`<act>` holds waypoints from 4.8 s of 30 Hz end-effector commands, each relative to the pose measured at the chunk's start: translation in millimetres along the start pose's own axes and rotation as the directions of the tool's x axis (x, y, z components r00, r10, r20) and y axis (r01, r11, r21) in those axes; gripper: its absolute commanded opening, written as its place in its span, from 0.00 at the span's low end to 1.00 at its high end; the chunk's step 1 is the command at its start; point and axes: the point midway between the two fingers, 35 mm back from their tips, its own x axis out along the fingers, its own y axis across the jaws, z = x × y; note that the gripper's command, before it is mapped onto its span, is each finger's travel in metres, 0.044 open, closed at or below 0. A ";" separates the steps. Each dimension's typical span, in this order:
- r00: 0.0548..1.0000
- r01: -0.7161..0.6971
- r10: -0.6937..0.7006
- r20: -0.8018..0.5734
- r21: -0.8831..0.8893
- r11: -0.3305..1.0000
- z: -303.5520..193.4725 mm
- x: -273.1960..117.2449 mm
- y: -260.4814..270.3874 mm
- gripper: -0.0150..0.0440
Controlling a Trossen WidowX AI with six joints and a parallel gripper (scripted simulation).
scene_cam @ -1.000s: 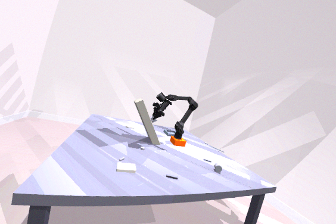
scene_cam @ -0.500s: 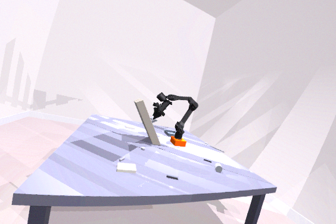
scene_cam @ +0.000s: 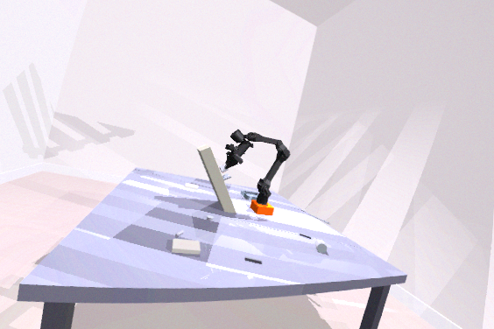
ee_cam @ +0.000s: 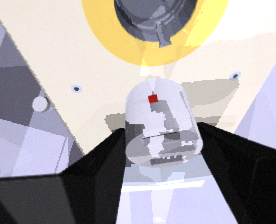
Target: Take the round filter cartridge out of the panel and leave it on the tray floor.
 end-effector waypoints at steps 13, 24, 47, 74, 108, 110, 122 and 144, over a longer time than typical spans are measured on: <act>1.000 0.000 0.000 0.010 0.001 1.000 3.2 -71.5 -0.6 0.25; 1.000 0.003 -0.003 -0.001 -0.002 1.000 6.1 -64.5 -31.7 0.25; 0.998 0.066 -0.066 -0.005 0.099 0.993 -4.2 -61.3 -98.7 0.25; 0.917 0.374 -0.375 -0.139 0.628 0.683 -81.8 -91.0 -208.4 0.25; 0.778 0.501 -0.513 -0.363 0.851 0.159 -217.7 -97.0 -272.7 0.25; 0.769 0.504 -0.515 -0.378 0.855 0.124 -229.7 -95.1 -274.5 0.25; 0.714 0.506 -0.517 -0.471 0.859 -0.083 -302.3 -83.8 -273.8 0.25; 0.681 0.496 -0.507 -0.528 0.842 -0.211 -370.1 -37.4 -267.9 0.25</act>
